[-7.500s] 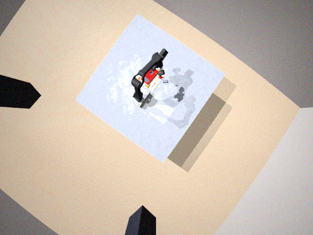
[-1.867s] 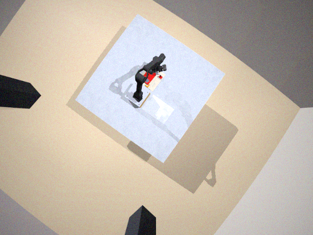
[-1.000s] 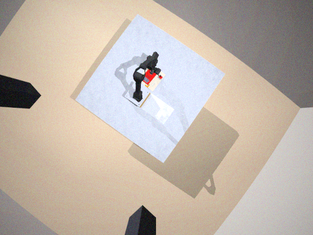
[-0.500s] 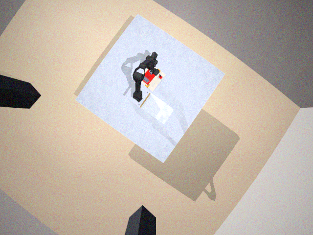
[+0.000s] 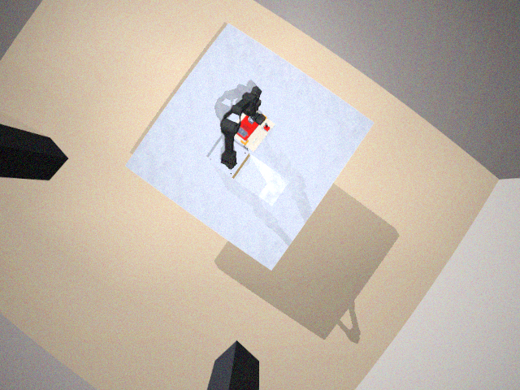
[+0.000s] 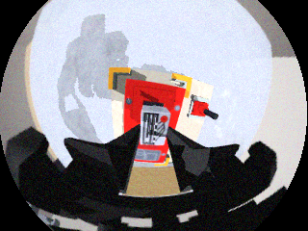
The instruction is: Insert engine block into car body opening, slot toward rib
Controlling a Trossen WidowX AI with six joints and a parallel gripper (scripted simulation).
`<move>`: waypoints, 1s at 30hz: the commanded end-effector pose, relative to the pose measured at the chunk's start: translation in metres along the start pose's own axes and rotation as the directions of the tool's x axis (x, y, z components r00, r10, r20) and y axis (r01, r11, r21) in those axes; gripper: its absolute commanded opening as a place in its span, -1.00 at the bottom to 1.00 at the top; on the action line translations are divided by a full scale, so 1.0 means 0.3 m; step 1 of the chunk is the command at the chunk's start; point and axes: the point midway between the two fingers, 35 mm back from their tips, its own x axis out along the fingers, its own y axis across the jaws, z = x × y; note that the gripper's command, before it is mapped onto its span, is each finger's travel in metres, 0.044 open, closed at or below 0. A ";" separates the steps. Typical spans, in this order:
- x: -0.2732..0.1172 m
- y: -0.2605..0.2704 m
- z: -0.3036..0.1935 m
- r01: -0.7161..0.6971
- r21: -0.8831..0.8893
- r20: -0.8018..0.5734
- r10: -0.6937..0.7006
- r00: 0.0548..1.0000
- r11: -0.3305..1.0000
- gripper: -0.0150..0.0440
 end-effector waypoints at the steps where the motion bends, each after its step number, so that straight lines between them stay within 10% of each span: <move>1: 0.007 0.002 -0.002 -0.002 0.011 -0.006 0.003 1.000 1.000 0.04; 30: 0.014 0.003 -0.002 -0.002 0.070 -0.006 0.003 1.000 0.998 0.04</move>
